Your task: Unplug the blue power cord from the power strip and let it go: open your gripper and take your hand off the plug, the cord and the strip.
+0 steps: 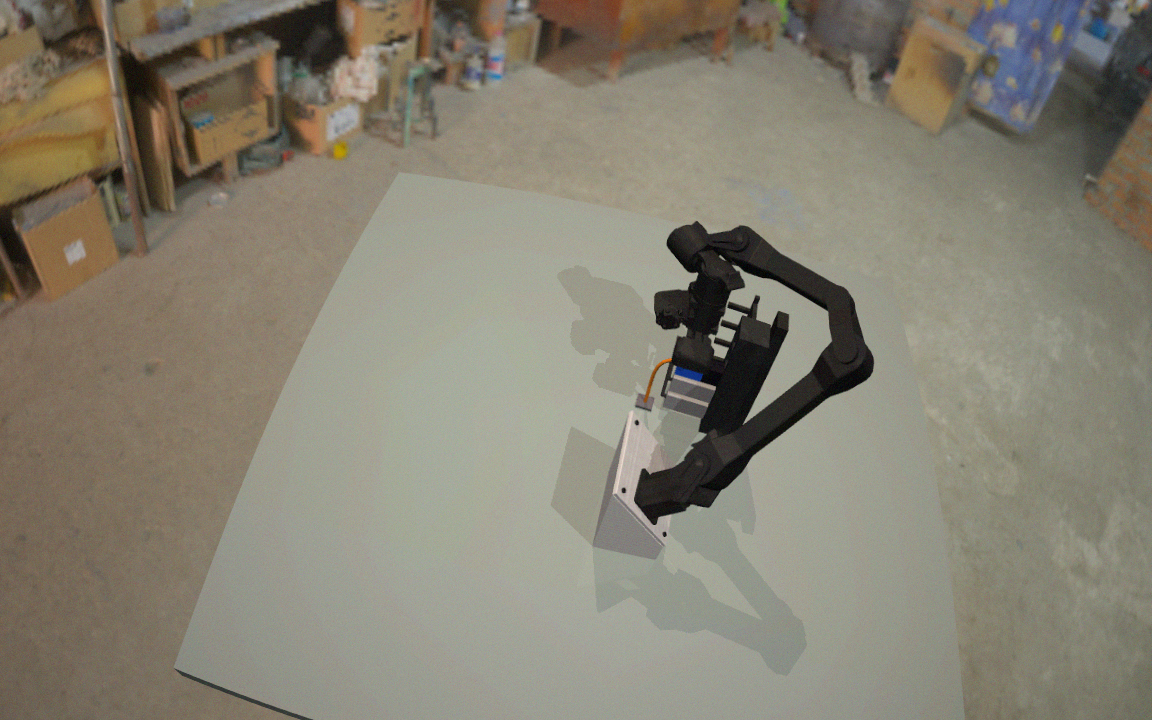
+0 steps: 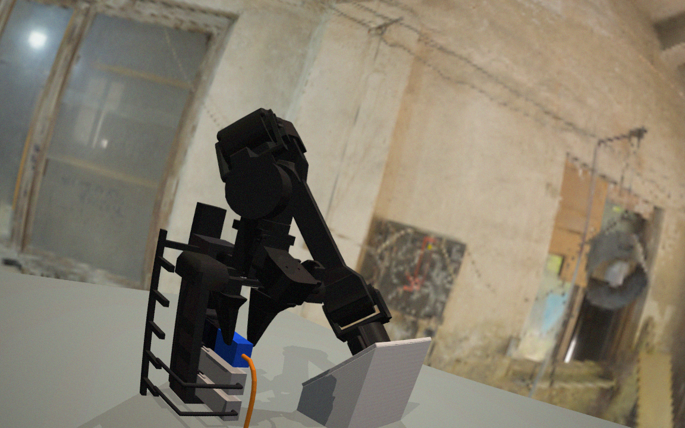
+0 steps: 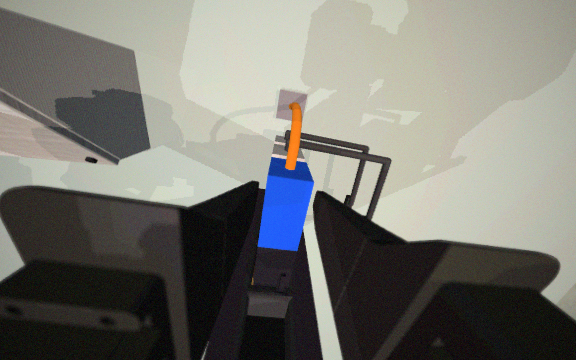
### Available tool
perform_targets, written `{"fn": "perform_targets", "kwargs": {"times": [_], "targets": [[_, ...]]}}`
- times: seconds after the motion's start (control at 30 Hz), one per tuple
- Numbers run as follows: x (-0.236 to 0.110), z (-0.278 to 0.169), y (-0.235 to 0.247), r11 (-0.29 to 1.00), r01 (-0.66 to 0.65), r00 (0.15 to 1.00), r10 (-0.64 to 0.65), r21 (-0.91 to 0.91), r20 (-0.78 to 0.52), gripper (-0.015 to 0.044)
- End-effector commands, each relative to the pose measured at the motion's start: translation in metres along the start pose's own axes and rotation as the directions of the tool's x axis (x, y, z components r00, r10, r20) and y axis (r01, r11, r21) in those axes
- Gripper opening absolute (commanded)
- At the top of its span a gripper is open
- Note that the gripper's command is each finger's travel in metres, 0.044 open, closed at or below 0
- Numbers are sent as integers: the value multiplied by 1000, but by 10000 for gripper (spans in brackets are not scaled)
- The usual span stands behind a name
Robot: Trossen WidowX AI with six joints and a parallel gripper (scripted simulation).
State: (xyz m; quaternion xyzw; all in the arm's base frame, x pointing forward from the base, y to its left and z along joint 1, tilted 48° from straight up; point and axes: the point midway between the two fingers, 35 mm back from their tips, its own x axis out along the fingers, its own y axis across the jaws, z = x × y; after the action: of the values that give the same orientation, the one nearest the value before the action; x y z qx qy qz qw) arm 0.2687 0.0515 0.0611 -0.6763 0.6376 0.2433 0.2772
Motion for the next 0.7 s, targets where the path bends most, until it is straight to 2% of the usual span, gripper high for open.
{"fn": "perform_targets", "kwargs": {"times": [0.0,0.03,0.17,0.43,0.67], "targets": [[5,-1,0,1000,2,1000,-2,-4,-3,160],[5,-1,0,1000,2,1000,-2,-4,-3,160],[2,0,0,1000,-1,1000,1,0,-1,55],[2,0,0,1000,-1,1000,1,0,-1,2],[2,7,-1,1000,-1,1000,1,-1,0,0]]}}
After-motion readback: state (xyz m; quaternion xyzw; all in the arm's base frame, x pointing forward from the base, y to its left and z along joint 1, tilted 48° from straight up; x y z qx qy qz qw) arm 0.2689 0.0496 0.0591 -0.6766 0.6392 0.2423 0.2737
